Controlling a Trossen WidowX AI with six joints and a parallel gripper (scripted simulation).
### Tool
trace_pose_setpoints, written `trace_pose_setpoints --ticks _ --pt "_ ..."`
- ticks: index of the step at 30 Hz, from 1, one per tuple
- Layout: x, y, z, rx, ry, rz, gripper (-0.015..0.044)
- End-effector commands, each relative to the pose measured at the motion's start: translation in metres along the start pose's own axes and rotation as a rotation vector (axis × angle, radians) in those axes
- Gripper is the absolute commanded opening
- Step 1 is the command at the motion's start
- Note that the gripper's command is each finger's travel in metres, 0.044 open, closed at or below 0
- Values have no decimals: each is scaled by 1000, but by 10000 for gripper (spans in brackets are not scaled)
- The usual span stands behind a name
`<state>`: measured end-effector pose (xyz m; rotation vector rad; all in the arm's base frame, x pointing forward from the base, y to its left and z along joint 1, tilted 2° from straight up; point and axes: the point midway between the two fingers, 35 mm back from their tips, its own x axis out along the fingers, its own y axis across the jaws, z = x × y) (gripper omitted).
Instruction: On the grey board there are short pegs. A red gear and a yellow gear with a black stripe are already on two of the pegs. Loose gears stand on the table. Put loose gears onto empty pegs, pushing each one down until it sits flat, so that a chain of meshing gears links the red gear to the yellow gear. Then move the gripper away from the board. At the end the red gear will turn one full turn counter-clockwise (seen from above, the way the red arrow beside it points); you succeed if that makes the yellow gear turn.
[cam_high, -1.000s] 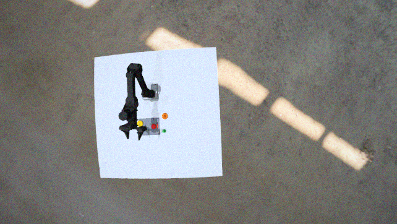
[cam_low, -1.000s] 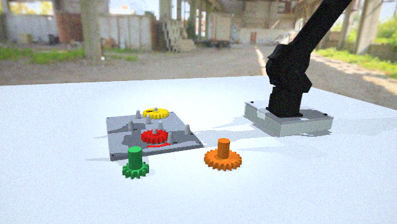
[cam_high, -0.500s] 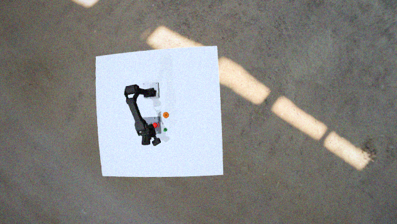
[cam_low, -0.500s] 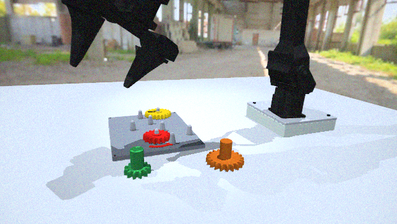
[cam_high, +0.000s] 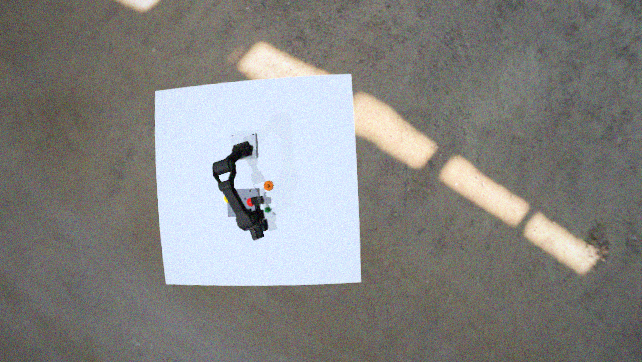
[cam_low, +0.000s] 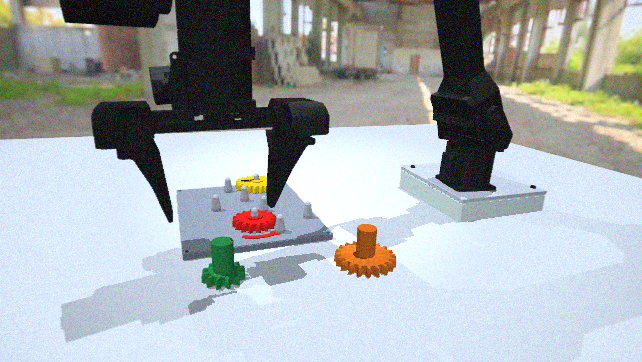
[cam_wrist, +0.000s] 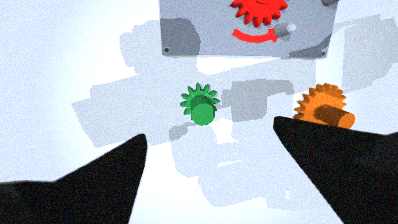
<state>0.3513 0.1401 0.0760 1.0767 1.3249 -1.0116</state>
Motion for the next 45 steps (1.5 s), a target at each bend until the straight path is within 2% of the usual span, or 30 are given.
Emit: trace_pose_setpoints --ticks 1,25,34,45 --pt "3 2 1 12 -1 1 440" --pt "40 2 1 12 -1 1 440" --pt "41 2 1 12 -1 1 440" --pt "41 2 1 12 -1 1 151"
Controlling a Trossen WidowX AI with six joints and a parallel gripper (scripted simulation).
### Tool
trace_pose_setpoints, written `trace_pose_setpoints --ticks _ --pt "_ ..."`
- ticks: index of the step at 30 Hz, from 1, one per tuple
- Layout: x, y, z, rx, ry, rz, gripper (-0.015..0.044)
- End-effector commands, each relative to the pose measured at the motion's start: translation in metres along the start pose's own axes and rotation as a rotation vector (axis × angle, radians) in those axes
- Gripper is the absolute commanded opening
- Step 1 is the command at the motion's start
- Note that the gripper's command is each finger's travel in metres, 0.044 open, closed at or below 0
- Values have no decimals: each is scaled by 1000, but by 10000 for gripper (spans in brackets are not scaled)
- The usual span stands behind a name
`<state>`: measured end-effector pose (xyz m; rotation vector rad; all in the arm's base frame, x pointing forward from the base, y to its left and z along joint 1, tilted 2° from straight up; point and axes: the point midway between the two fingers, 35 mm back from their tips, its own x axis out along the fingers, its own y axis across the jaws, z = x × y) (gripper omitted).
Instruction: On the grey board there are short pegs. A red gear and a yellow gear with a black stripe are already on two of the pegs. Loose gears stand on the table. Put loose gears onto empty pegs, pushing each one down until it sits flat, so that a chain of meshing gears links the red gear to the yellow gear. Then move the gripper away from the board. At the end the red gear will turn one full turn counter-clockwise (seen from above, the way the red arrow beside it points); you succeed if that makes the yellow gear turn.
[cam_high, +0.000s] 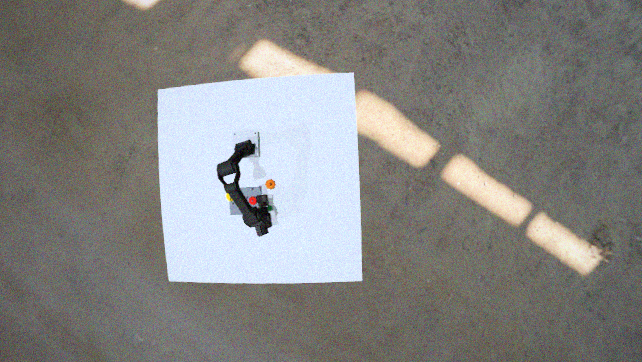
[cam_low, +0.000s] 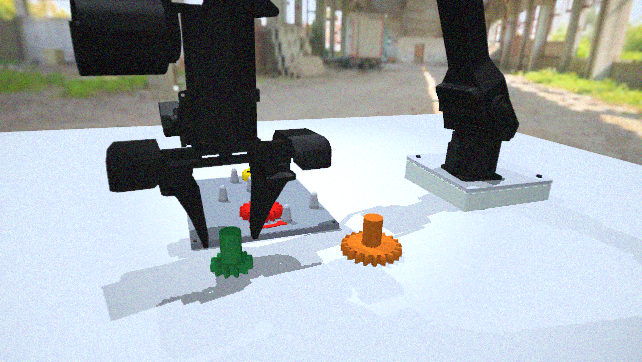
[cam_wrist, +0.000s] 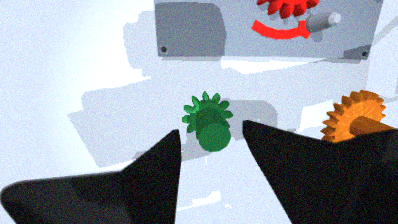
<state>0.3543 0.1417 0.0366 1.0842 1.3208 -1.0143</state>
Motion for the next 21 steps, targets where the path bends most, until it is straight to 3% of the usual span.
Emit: trace_pose_setpoints --ticks 1,3,10,21 --pt "1 -1 0 5 -2 -2 125" --pt "1 -1 0 5 -2 -2 72" --pt "1 -1 0 5 -2 -2 6" --pt "-19 4 -1 5 -2 -2 0"
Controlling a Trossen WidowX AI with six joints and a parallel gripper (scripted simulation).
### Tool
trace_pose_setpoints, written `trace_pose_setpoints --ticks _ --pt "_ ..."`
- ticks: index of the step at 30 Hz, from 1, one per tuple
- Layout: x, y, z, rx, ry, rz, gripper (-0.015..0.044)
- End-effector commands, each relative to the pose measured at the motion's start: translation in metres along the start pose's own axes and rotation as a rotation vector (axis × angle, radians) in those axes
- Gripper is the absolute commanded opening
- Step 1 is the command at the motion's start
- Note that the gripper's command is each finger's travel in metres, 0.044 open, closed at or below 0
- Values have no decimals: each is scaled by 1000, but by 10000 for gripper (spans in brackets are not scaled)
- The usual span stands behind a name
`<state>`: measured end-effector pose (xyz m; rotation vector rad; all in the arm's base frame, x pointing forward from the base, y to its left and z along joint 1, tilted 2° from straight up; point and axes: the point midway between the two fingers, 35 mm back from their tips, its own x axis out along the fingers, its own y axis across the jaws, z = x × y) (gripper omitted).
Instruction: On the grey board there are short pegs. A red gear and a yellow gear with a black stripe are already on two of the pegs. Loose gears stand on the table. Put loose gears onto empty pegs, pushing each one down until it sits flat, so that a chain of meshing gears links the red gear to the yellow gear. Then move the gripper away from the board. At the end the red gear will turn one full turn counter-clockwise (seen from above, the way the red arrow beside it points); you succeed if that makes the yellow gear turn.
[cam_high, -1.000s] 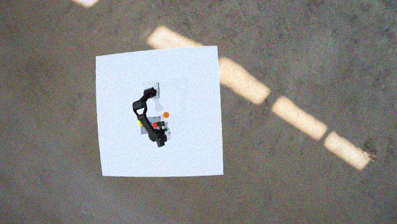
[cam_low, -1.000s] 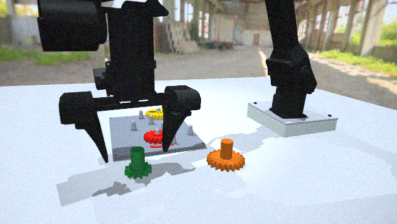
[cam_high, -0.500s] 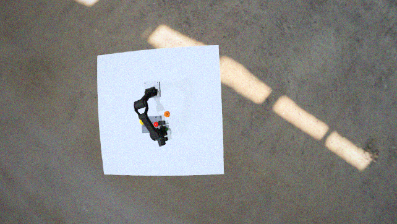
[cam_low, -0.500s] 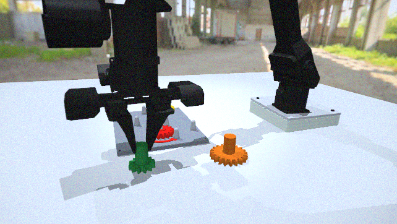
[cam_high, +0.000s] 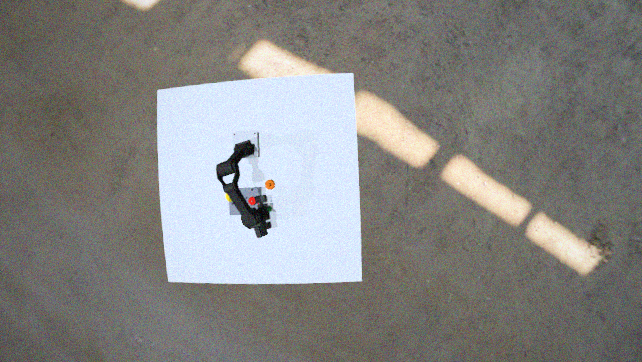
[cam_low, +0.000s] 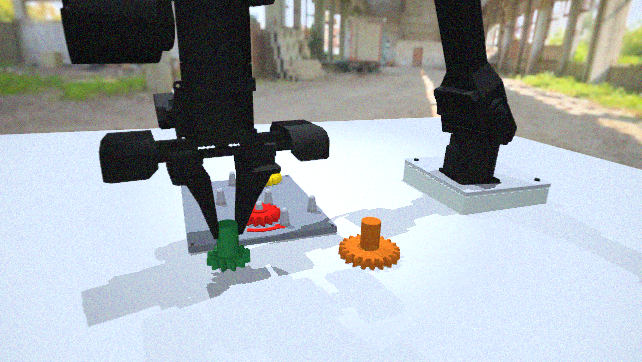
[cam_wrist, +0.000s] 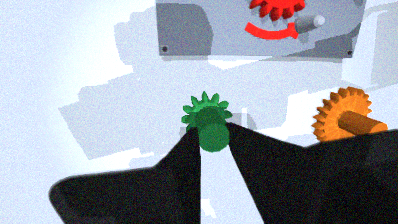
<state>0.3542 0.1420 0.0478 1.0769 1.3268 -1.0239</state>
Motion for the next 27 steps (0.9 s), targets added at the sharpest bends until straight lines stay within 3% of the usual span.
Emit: trace_pose_setpoints --ticks 1,27 --pt "-10 4 -1 5 0 10 0" --pt "-67 6 -4 4 0 11 0"
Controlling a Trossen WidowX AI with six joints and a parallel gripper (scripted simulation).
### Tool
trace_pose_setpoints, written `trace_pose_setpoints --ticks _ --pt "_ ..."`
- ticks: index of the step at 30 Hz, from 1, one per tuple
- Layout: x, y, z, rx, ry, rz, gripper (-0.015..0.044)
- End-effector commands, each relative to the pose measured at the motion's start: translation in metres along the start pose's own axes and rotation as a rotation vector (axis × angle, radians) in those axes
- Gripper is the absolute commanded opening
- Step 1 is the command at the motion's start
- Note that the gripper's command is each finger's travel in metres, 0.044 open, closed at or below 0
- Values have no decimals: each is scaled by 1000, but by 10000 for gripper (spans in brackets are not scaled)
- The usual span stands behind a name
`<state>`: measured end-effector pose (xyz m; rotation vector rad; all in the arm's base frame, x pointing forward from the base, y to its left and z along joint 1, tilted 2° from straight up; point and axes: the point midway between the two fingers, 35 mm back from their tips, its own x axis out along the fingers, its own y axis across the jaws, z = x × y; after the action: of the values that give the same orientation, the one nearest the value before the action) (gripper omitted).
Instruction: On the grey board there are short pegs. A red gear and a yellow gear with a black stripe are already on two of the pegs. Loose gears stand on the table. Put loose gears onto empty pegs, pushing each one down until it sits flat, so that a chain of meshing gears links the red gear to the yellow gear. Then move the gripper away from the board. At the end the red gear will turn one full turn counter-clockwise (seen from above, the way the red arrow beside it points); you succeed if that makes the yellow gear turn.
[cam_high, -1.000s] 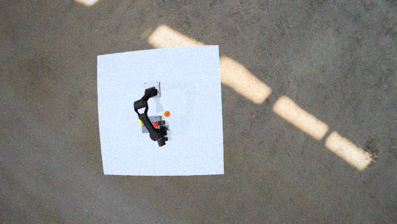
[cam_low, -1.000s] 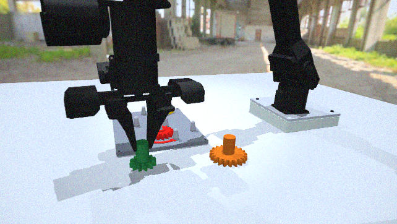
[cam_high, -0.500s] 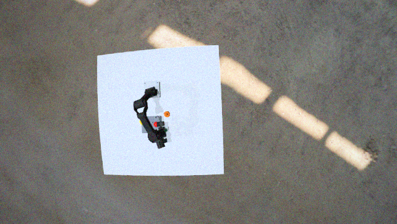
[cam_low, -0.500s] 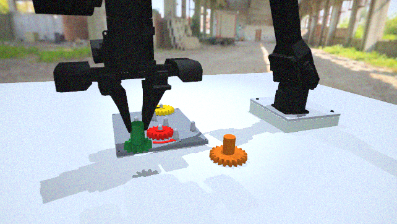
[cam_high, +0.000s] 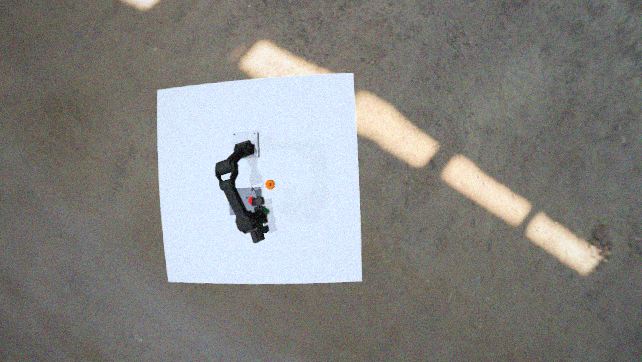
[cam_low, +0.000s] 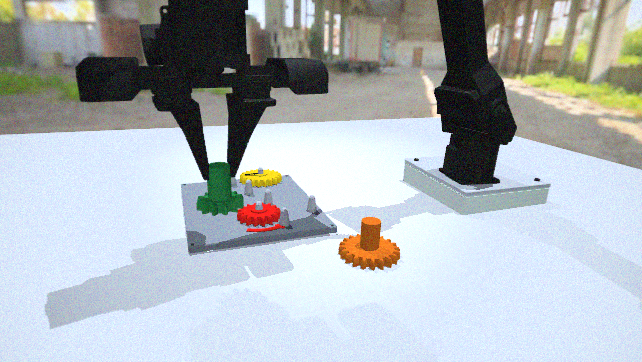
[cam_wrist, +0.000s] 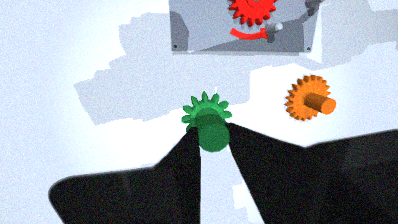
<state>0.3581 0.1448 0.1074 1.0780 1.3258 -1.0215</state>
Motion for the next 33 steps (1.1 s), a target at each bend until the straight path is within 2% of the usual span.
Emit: trace_pose_setpoints --ticks 1,28,33 --pt "-10 1 -1 5 0 8 0" --pt "-69 -9 -2 6 -1 7 0" --pt "-72 -10 -1 6 -1 7 0"
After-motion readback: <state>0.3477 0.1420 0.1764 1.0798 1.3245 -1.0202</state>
